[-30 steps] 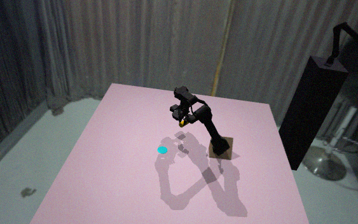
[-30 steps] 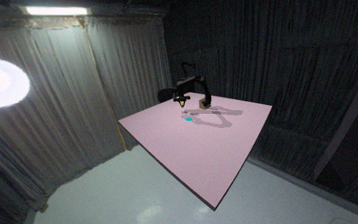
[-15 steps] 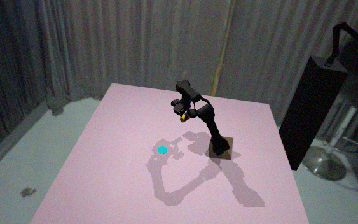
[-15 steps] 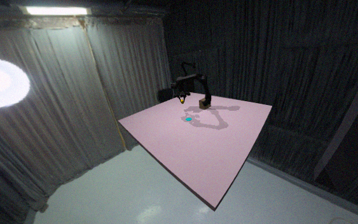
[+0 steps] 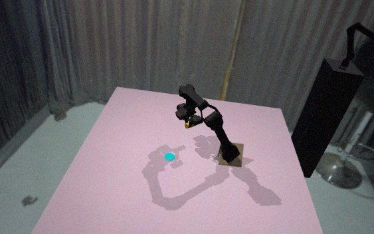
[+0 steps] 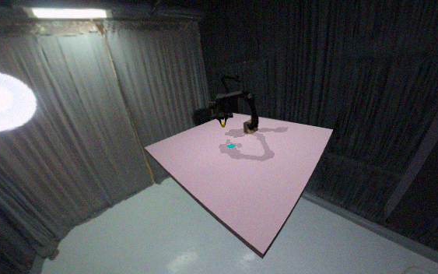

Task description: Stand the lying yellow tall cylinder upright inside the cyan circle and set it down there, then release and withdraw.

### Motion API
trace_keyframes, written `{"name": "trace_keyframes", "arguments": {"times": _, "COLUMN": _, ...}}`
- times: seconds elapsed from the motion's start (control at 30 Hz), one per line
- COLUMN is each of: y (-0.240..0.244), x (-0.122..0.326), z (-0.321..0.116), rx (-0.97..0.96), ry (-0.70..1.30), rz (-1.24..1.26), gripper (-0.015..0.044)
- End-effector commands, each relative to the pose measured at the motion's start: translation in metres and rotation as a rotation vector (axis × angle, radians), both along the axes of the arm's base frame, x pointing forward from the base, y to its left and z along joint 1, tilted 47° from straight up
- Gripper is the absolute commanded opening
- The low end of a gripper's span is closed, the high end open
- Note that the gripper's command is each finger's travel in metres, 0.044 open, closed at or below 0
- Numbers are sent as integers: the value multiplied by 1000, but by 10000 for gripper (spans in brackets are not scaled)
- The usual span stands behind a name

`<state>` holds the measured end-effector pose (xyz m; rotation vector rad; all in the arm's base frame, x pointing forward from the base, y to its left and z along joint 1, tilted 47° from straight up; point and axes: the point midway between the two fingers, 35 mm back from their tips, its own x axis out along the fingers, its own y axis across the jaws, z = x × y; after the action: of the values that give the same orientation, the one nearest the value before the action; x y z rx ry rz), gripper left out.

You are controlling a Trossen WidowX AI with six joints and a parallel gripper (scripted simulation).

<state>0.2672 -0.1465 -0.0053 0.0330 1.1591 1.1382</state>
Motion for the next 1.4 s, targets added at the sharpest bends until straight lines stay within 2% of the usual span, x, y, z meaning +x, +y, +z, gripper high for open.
{"name": "trace_keyframes", "arguments": {"times": 0.0, "y": 2, "x": 7, "z": 9, "rx": -11, "ry": 25, "rz": -43, "gripper": 105}}
{"name": "trace_keyframes", "arguments": {"times": 1.37, "y": 59, "x": 58, "z": 81, "rx": -44, "ry": 490, "rz": -522, "gripper": 105}}
